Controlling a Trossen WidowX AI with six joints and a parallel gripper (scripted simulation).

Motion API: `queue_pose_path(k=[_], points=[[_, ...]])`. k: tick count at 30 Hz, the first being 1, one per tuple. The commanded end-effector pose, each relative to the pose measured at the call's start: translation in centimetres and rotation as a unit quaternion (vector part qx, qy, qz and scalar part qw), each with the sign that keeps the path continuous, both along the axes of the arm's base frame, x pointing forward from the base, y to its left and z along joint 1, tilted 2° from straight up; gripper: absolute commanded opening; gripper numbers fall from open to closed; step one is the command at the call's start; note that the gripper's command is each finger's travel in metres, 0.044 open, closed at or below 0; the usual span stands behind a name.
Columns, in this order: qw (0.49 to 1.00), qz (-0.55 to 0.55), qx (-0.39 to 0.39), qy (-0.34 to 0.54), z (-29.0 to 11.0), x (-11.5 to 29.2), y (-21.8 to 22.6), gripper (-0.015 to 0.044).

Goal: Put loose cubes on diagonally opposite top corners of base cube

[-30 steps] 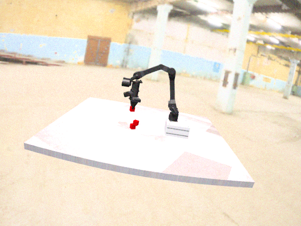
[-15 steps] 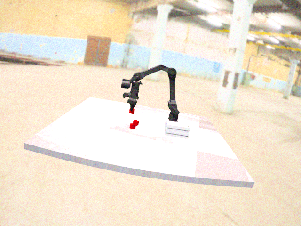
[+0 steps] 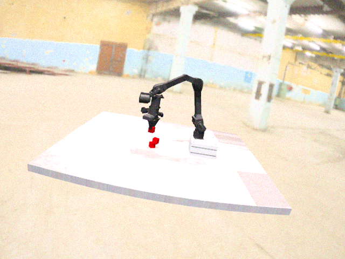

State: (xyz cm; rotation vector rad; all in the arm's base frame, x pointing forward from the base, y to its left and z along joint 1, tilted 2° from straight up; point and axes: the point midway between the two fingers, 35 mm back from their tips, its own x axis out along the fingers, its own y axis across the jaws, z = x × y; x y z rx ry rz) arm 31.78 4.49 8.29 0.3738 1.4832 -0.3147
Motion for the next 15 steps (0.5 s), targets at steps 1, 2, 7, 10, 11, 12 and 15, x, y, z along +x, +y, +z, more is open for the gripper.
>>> queue_pose_path(k=[1, 2, 7, 10, 11, 12, 15], points=[[1.000, -0.011, -0.002, 0.001, -0.2, -0.1, 0.0, 0.0105], [1.000, -0.010, -0.003, 0.001, -0.3, -0.1, 0.0, 0.0105], [1.000, -0.006, -0.006, -0.001, -1.8, -0.1, -0.1, 0.0105], [1.000, -0.004, -0.009, -0.002, -2.7, -0.1, -0.1, 0.0105], [1.000, -0.003, -0.009, -0.002, -3.0, -0.1, -0.1, 0.0105], [1.000, -0.003, -0.010, -0.002, -3.1, -0.1, -0.1, 0.0105], [1.000, -0.003, -0.010, -0.002, -3.2, -0.1, -0.1, 0.0105]])
